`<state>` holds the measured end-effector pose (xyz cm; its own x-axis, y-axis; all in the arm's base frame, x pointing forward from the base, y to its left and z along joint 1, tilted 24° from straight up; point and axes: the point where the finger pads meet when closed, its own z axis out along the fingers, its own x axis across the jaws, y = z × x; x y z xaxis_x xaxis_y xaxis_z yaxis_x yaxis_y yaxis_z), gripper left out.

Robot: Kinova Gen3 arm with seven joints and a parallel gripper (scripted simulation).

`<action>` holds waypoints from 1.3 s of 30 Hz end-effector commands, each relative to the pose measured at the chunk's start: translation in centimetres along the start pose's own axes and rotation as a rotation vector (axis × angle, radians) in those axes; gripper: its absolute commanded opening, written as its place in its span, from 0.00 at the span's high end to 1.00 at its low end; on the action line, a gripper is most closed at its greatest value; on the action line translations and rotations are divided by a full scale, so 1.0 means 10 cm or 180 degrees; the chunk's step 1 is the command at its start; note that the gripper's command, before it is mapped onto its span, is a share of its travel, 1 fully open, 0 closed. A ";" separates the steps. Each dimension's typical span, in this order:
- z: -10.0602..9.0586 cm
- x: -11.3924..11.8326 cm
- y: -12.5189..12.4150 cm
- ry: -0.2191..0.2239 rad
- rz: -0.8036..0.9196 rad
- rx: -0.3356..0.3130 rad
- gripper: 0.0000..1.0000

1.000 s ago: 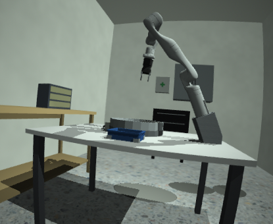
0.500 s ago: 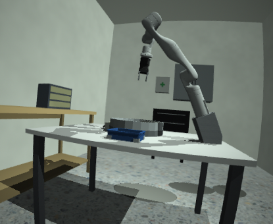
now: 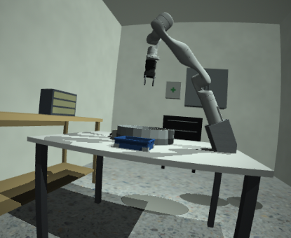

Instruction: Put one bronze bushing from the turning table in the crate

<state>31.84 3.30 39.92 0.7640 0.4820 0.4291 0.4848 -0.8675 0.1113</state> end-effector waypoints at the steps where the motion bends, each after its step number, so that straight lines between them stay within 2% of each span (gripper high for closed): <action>1: 0.00 0.00 0.00 -0.0002 -0.0005 -0.0004 0.00; 6: 0.10 0.28 -0.41 -0.0114 -0.0367 -0.0014 0.00; 18: 0.10 0.28 -0.41 -0.0114 -0.0367 -0.0014 0.00; 23: 0.32 -0.08 -0.09 -0.0114 -0.0366 -0.0013 0.00; 35: 0.32 -0.08 -0.09 -0.0114 -0.0366 -0.0013 0.00; 39: 0.50 -0.36 0.16 -0.0118 -0.0371 -0.0015 0.00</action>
<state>32.18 2.35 35.01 0.7040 0.6104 0.3629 0.5880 -0.7876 0.1842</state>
